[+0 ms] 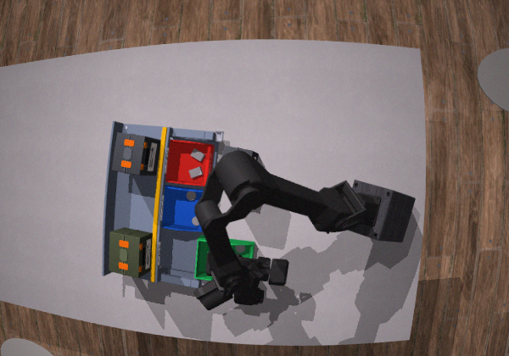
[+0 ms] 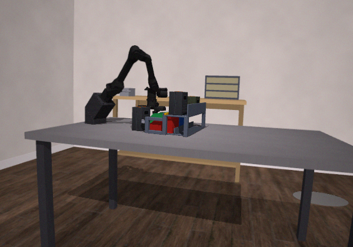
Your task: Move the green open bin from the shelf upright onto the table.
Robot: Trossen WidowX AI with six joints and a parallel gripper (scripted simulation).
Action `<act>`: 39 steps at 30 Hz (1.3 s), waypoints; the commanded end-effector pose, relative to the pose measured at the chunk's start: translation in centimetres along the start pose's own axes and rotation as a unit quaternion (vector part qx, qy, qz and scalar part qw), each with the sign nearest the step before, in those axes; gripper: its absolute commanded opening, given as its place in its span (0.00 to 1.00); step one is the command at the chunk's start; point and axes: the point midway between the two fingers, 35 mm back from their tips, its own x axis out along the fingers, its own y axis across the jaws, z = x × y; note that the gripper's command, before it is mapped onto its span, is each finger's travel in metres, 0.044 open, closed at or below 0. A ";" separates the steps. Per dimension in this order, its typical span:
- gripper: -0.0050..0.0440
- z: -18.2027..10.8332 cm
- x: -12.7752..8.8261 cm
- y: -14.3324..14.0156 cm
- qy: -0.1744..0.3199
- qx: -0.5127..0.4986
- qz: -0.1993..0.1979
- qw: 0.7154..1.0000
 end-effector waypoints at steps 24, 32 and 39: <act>0.41 0.1 -5.8 -0.4 -0.003 0.002 -0.002 1.000; 0.41 0.1 -7.0 -0.3 -0.003 0.000 -0.001 1.000; 0.41 0.1 -9.3 -0.4 -0.004 0.002 -0.001 1.000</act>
